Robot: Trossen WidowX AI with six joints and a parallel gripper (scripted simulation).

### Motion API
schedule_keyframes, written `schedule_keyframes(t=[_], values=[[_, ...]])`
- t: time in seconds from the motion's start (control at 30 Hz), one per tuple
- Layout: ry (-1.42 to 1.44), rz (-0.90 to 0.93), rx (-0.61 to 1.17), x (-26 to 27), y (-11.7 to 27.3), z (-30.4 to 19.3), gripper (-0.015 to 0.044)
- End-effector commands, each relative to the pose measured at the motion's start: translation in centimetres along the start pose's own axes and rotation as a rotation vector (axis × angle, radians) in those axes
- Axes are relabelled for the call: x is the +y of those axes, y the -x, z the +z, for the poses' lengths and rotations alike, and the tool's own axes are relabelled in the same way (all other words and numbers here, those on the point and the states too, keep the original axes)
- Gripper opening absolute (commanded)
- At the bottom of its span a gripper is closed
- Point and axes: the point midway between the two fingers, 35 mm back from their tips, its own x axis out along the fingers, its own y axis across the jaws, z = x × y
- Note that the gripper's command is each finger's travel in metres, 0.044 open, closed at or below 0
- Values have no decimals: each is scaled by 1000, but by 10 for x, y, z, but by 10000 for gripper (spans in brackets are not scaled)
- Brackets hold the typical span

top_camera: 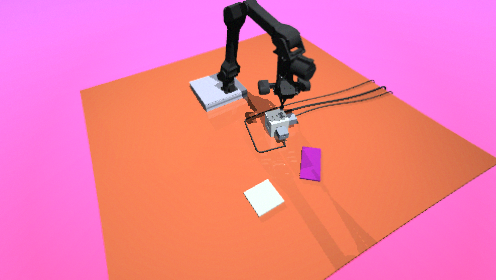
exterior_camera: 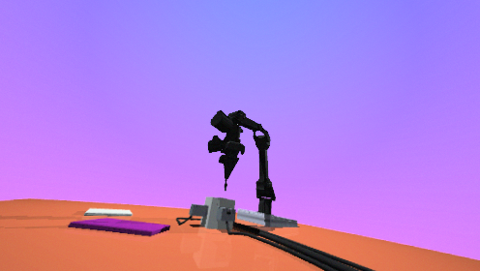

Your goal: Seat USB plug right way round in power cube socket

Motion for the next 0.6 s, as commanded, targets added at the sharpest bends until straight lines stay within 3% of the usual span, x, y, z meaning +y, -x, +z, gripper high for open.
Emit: schedule_keyframes(t=[0.0, 0.57], values=[[-99, 1, -1, 0, 0, 0, 0], [-544, 1, -1, 0, 0, 0, 0]])
